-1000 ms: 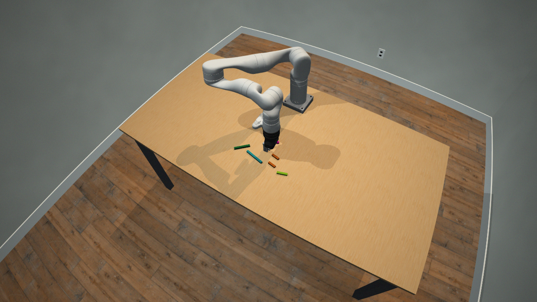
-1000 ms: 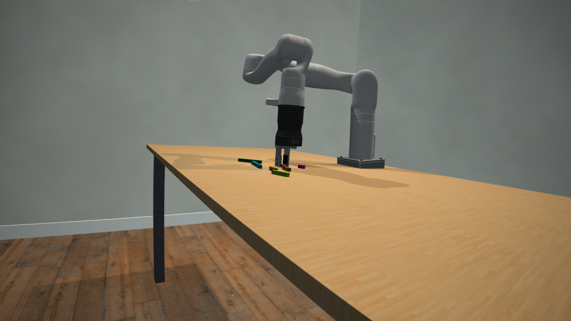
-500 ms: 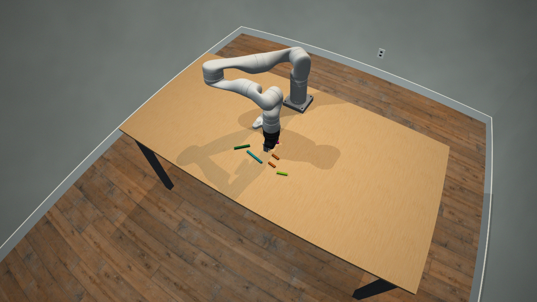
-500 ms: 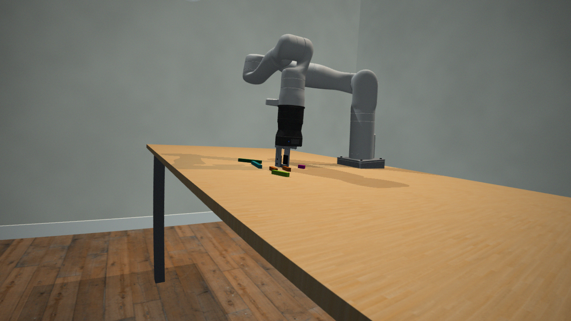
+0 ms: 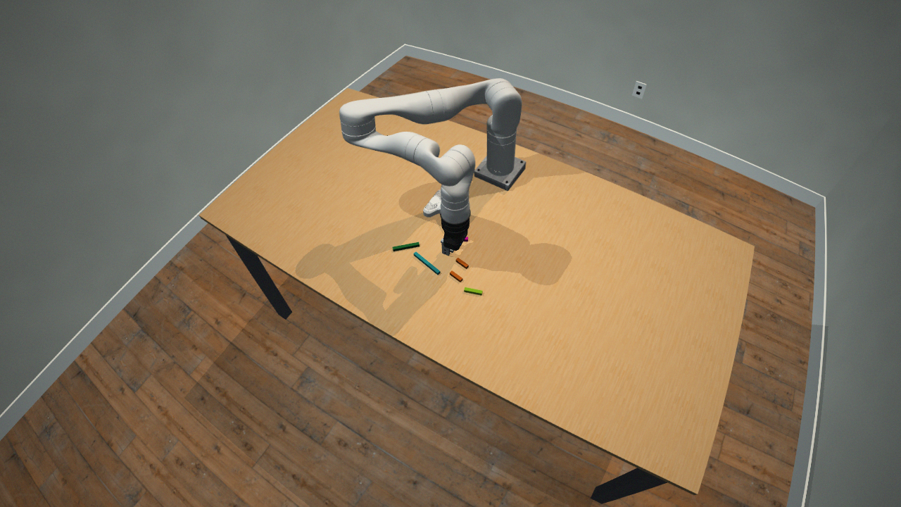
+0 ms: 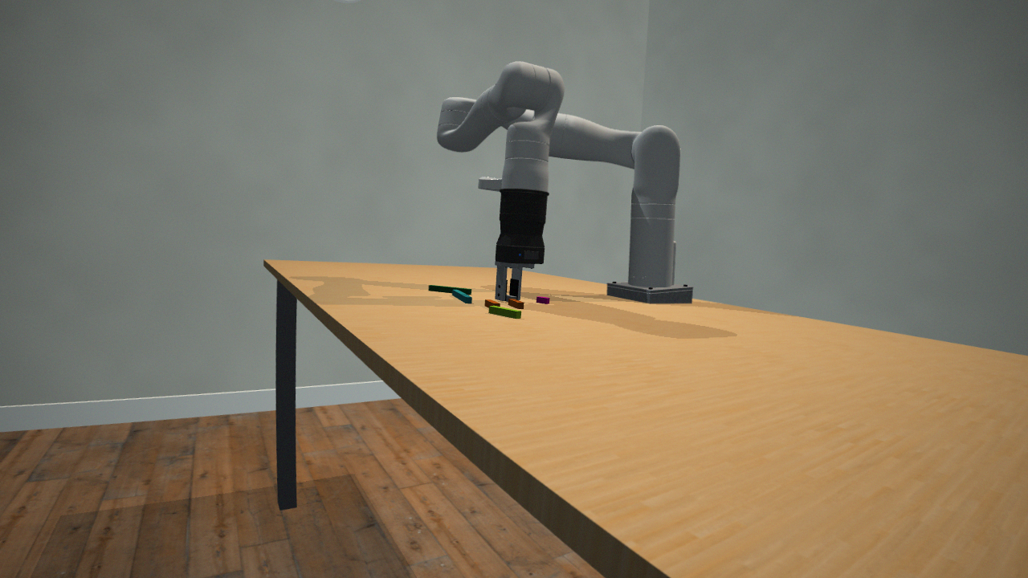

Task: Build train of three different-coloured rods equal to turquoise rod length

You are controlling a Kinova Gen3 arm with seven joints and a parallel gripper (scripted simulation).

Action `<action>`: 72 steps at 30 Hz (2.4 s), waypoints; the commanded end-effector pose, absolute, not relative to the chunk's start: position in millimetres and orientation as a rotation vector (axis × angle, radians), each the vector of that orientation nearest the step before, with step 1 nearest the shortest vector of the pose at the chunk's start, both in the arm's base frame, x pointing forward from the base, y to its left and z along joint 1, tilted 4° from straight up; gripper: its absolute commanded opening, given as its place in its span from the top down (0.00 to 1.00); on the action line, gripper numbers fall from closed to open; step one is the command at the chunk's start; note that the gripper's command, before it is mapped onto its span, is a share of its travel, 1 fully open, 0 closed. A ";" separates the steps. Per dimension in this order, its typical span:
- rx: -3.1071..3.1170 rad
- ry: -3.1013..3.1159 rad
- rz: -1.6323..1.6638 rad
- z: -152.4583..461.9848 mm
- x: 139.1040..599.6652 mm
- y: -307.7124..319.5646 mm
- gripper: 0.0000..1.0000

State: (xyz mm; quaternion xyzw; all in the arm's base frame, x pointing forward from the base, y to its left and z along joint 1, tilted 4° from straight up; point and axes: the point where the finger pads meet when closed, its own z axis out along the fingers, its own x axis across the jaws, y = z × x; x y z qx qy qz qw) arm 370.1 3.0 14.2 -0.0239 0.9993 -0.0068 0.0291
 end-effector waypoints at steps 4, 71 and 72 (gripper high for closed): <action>-0.080 3.077 -0.020 13.7 371.2 4.3 0.76; -0.081 3.078 -0.015 112.9 363.7 5.9 0.76; -0.081 3.078 -0.015 112.9 363.7 5.9 0.76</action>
